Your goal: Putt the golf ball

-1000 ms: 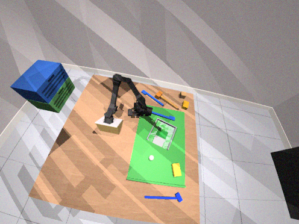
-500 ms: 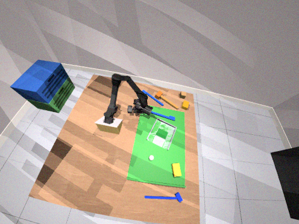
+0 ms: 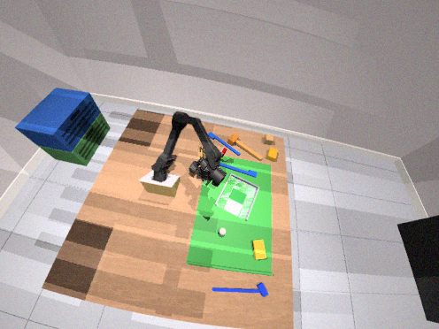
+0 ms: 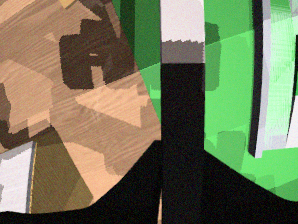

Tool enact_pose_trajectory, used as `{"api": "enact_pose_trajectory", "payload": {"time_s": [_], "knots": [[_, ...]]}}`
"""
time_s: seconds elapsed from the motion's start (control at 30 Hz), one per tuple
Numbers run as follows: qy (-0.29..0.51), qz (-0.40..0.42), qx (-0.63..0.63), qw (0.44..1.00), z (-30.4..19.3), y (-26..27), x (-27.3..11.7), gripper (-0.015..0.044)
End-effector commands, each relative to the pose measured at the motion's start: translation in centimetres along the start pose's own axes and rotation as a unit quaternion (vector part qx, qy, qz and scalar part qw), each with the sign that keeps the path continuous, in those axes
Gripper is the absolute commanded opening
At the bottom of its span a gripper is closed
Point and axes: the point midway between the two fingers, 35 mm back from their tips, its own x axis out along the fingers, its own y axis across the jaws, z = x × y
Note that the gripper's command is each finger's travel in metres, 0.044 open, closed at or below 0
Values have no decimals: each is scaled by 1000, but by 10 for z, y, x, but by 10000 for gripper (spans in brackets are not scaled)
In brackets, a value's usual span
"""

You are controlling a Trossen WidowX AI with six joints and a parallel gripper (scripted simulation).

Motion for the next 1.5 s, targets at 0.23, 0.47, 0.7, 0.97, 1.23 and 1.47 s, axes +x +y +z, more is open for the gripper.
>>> {"api": "enact_pose_trajectory", "payload": {"time_s": [0.23,0.47,0.7,0.97,1.23,1.47], "knots": [[25,-31,215,976,-70,-33,-23,0],[35,-46,342,938,-116,-41,-34,0],[39,-57,459,886,-162,-42,-43,0],[40,-66,591,803,-220,-35,-49,0],[37,-69,686,723,-265,-23,-50,0],[37,-69,686,723,-267,-24,-41,0]]}}
